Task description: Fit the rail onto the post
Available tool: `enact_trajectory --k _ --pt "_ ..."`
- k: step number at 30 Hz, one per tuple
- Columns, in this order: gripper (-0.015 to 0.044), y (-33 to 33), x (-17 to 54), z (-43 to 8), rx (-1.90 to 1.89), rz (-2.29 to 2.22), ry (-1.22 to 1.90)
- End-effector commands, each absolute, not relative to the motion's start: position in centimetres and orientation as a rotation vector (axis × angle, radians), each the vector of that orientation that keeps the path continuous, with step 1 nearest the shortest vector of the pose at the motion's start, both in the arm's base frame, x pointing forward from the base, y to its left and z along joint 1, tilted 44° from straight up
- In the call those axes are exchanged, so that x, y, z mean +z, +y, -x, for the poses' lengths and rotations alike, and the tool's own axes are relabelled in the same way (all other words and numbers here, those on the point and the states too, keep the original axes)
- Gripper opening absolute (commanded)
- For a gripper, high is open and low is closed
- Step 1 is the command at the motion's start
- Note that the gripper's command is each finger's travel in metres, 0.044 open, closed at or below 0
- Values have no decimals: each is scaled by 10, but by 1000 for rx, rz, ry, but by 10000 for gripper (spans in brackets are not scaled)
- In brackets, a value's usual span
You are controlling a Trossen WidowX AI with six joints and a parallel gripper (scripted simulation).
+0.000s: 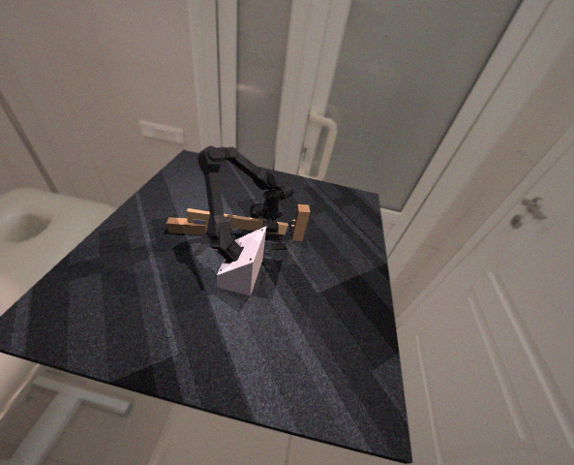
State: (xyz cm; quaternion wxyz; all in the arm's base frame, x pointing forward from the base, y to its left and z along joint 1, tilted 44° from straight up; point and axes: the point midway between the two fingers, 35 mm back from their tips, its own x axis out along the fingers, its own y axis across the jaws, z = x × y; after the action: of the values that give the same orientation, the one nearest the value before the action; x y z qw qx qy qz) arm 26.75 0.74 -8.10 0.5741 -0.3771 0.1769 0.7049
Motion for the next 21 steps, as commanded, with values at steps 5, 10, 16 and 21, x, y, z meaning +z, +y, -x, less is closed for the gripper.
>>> enact_trajectory --k 5,10,16,21 --pt "0 4 -77 -268 1648 881 409" --pt "0 2 -75 -268 1648 881 409" --pt "0 0 -73 -268 1648 881 409" --pt "0 -2 -71 -269 1648 881 409"
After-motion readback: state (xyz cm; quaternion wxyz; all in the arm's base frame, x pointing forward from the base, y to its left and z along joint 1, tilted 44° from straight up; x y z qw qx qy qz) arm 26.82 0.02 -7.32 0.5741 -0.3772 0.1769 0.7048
